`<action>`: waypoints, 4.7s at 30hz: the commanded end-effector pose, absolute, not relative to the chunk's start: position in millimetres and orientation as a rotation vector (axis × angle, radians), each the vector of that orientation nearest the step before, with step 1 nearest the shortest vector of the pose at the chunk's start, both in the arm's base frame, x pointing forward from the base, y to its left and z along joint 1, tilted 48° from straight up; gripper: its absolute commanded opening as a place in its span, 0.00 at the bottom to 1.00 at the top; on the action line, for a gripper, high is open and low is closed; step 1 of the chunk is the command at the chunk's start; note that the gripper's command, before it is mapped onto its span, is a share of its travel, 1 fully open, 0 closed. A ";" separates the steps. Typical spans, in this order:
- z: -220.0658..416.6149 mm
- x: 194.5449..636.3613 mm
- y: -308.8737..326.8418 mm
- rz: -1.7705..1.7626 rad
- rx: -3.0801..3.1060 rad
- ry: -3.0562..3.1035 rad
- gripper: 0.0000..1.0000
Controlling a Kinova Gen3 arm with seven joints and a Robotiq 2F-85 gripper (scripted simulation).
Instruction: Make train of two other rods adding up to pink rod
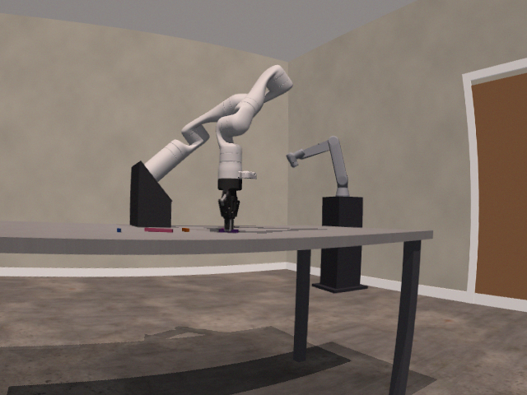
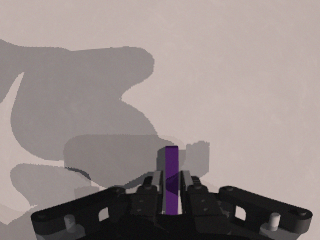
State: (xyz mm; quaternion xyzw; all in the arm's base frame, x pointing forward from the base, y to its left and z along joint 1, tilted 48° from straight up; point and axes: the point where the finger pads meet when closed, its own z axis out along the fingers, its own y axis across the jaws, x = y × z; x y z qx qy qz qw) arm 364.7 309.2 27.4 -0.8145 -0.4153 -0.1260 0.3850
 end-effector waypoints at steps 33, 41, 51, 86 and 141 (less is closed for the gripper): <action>66.2 371.3 269.0 -0.322 -2.074 -1.055 0.24; 86.6 375.6 248.7 -0.325 -2.071 -1.058 0.24; 88.4 376.3 244.5 -0.324 -2.077 -1.061 1.00; 123.7 381.9 206.2 -0.323 -2.075 -1.057 1.00; 147.4 386.5 178.6 -0.324 -2.081 -1.061 1.00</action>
